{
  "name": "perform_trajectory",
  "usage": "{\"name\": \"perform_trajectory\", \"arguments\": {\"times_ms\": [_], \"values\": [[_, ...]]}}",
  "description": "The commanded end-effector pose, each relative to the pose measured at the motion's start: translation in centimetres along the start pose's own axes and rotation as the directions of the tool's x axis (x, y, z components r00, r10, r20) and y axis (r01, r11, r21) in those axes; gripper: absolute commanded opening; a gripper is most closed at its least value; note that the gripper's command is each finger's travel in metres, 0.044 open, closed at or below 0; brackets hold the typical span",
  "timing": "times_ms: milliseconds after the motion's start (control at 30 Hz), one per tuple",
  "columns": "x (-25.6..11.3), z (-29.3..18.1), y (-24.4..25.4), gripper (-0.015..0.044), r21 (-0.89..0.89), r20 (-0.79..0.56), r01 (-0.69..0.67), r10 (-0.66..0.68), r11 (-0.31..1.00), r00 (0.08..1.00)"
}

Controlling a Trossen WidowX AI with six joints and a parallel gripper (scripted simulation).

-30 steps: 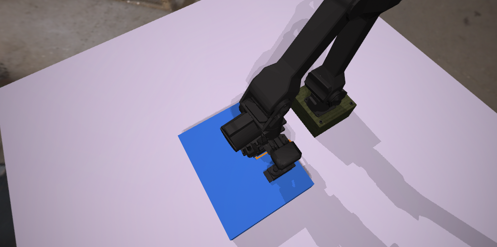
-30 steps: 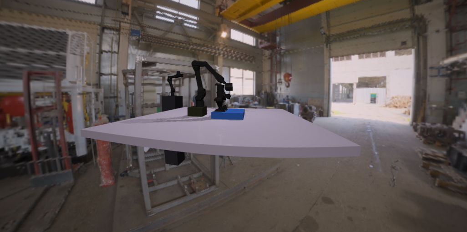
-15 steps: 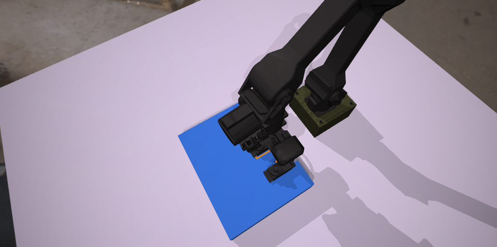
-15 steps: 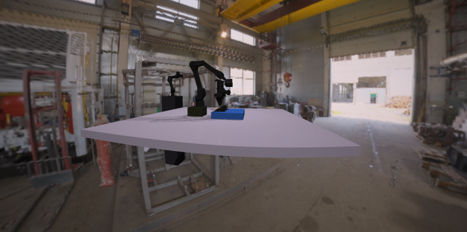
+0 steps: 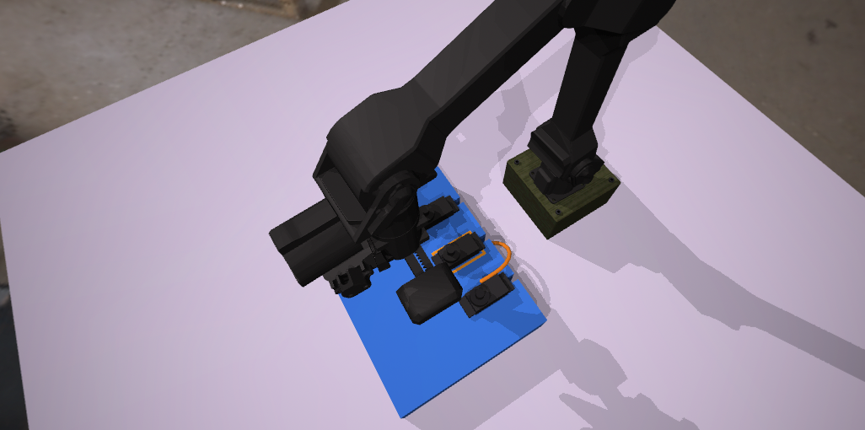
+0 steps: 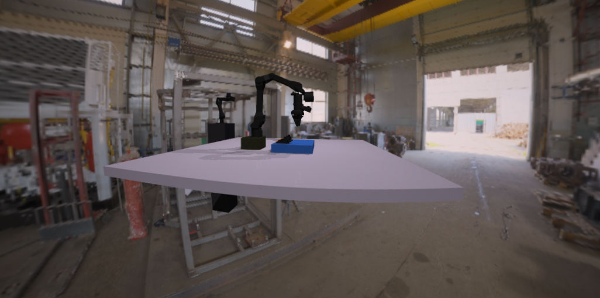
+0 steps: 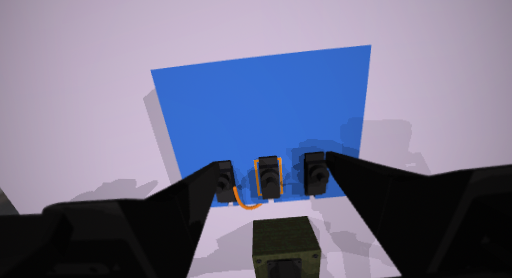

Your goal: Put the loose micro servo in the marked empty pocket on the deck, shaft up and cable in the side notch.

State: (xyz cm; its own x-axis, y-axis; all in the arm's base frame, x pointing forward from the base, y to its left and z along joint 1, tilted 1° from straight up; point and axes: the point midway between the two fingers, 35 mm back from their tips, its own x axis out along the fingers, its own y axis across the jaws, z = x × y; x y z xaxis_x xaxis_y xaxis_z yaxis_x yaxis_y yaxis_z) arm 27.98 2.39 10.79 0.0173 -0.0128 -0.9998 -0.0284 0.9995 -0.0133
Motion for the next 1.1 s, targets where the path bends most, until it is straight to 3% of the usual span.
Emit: {"name": "perform_trajectory", "arguments": {"times_ms": [0,233,1067], "values": [[-0.5,1.0,0.0,0.044,-0.004,-0.013,0.0,0.0,1.0,1.0],[-5.1,-0.1,0.0,0.044,0.0,-0.001,0.0,0.0,1.0,1.0],[-5.1,-0.1,0.0,0.044,0.0,-0.001,0.0,0.0,1.0,1.0]]}}
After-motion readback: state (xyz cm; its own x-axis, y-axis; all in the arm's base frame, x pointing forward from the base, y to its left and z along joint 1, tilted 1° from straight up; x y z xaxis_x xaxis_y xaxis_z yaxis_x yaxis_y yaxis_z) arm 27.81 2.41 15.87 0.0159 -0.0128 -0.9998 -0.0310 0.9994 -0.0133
